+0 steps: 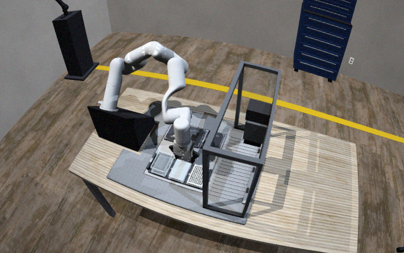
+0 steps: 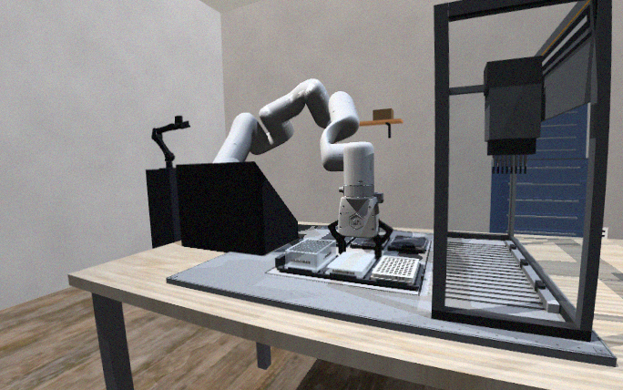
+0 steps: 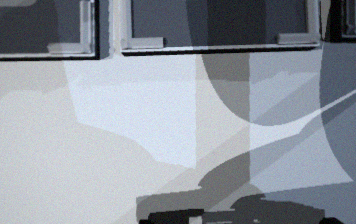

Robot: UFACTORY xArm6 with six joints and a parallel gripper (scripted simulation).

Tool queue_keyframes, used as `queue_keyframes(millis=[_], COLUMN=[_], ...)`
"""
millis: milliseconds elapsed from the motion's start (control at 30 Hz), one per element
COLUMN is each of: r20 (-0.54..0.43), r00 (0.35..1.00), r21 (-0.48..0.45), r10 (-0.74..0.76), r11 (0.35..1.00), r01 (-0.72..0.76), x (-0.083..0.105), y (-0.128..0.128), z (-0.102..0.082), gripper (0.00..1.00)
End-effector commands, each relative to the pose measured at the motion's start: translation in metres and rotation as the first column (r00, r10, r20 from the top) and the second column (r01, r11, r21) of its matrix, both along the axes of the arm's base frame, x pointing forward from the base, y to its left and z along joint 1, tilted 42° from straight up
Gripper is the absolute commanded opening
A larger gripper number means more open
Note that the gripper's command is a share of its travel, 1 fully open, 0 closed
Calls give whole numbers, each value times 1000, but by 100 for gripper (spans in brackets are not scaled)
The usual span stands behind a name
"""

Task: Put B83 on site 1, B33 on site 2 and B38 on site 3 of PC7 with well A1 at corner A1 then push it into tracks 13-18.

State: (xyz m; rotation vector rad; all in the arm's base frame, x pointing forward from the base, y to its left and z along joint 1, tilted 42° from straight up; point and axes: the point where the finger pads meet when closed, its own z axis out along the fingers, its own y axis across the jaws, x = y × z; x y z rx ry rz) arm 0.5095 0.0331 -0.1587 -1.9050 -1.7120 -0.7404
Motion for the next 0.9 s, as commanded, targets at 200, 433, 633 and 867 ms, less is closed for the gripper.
queue_keyframes(millis=[200,433,633,867], r20=[3,3,3,3], r00=[1000,1000,1000,1000], r21=[-2,-2,-2,-2], r10=[-2,-2,-2,-2], r11=[1000,1000,1000,1000], r01=[2,2,2,2], x=[1,1,1,1], y=[-5,-7,-9,-11], z=[-2,-4,-6,-8], gripper=[100,100,100,100])
